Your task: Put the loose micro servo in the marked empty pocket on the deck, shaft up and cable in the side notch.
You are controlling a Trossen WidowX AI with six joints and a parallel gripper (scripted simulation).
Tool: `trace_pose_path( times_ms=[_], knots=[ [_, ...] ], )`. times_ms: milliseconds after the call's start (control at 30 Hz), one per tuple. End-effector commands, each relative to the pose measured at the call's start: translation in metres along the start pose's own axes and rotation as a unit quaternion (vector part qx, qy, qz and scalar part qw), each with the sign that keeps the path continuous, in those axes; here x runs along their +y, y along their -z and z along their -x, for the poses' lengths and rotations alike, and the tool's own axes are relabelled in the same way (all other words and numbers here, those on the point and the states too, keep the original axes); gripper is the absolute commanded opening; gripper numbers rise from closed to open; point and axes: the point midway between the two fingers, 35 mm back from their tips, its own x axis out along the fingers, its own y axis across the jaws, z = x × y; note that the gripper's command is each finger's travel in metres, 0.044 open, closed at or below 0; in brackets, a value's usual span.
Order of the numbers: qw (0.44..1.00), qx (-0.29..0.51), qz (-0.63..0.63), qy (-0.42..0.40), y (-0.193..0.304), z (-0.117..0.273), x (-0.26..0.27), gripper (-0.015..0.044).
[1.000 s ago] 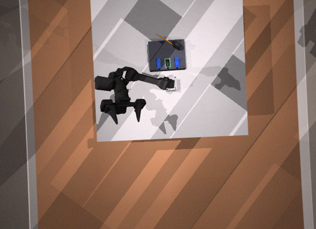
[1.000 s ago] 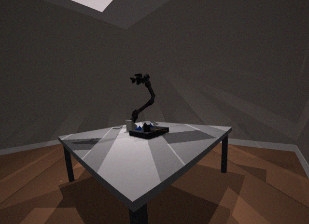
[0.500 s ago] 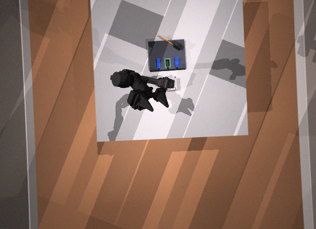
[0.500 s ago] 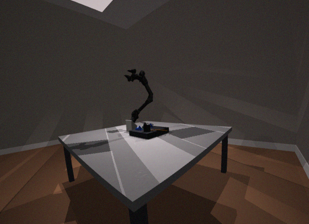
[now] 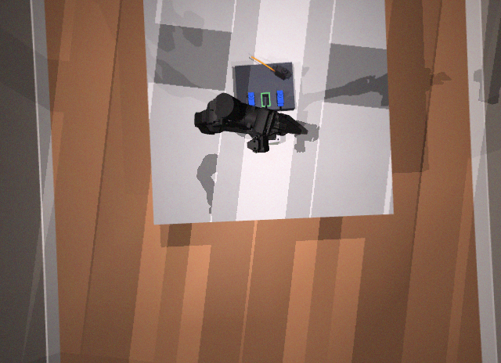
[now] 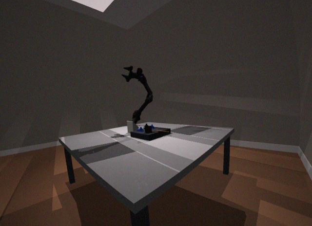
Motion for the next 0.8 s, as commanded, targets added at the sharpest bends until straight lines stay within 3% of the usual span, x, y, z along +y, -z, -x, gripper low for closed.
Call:
trace_pose_path(
  times_ms=[0,300,767],
  knots=[
    [0.999,0.032,0.025,0.028,0.025,-0.008,-0.017,0.044],
    [0.992,0.086,0.062,0.071,0.067,-0.016,-0.046,0.044],
    [0.944,0.215,0.159,0.194,0.165,-0.012,-0.138,0.044]
  ],
)
